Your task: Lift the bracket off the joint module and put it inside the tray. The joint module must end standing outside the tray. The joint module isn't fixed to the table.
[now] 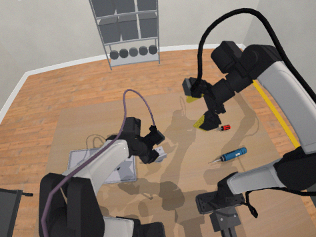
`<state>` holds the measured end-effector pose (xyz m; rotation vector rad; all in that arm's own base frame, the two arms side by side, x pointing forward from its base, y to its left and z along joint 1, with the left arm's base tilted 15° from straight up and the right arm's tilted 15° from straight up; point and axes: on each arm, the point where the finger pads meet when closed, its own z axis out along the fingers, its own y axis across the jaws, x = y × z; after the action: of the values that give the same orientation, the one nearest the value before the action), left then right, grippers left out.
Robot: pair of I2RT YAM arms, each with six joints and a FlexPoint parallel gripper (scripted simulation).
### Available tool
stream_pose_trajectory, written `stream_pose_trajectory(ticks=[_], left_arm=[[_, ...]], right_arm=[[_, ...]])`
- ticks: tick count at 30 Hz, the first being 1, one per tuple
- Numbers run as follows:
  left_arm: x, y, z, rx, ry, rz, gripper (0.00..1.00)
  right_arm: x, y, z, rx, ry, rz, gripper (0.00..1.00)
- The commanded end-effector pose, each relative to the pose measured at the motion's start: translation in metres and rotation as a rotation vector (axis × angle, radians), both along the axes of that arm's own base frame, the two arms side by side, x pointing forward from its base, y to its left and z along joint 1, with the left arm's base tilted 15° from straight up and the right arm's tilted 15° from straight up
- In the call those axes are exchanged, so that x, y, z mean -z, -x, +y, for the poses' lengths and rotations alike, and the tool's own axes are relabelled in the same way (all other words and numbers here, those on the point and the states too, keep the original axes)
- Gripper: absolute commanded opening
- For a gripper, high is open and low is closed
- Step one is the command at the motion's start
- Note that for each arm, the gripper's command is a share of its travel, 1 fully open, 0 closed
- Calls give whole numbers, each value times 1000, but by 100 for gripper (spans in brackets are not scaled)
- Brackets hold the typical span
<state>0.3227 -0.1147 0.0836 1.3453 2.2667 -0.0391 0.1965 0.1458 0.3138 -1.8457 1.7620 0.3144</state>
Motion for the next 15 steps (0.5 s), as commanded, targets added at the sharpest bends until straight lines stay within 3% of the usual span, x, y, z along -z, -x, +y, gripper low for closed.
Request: stream_pose_trajectory(ticks=[1, 2, 15], left_arm=[[-10, -9, -2, -79, 45, 1, 33], [-10, -9, -3, -113, 62, 14, 30], [4, -8, -12, -633, 324, 214, 30]], right_arm=[[-8, 3, 3, -22, -11, -18, 100], [-8, 3, 3, -22, -11, -18, 100], [-8, 3, 3, -22, -11, -18, 100]])
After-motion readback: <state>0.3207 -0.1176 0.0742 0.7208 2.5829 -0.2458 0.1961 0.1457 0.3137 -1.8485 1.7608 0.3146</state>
